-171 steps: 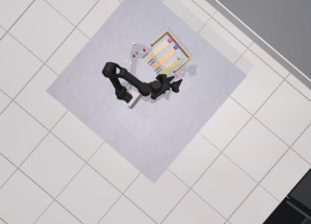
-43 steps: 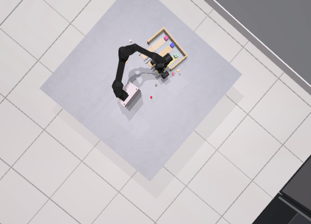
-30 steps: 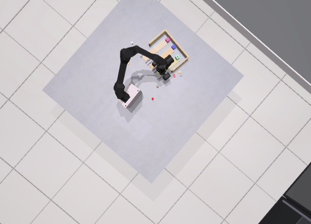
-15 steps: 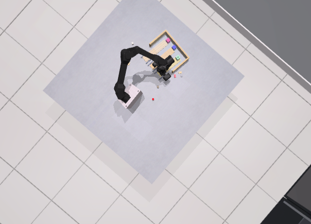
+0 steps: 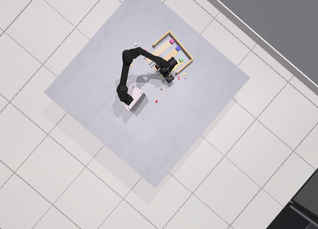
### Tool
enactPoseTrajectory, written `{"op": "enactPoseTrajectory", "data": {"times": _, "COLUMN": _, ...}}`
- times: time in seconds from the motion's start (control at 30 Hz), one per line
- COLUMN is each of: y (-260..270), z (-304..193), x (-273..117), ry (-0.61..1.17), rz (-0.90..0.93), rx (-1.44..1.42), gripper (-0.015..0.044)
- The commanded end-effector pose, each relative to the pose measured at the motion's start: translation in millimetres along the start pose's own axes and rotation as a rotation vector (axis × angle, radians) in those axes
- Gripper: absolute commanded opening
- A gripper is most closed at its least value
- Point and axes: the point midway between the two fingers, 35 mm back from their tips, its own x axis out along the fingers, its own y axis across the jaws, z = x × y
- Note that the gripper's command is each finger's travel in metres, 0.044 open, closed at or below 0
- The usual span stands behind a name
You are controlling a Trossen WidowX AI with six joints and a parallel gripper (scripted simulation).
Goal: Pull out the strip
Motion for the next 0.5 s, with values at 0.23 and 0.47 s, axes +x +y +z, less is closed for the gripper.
{"op": "enactPoseTrajectory", "data": {"times": 0.23, "y": -1.5, "z": -22.0, "x": 3.3, "ry": 0.014, "rz": 0.002, "rx": 0.011, "gripper": 0.0}}
{"op": "enactPoseTrajectory", "data": {"times": 0.47, "y": -1.7, "z": -33.1, "x": 3.6, "ry": 0.015, "rz": 0.002, "rx": 0.012, "gripper": 0.0}}
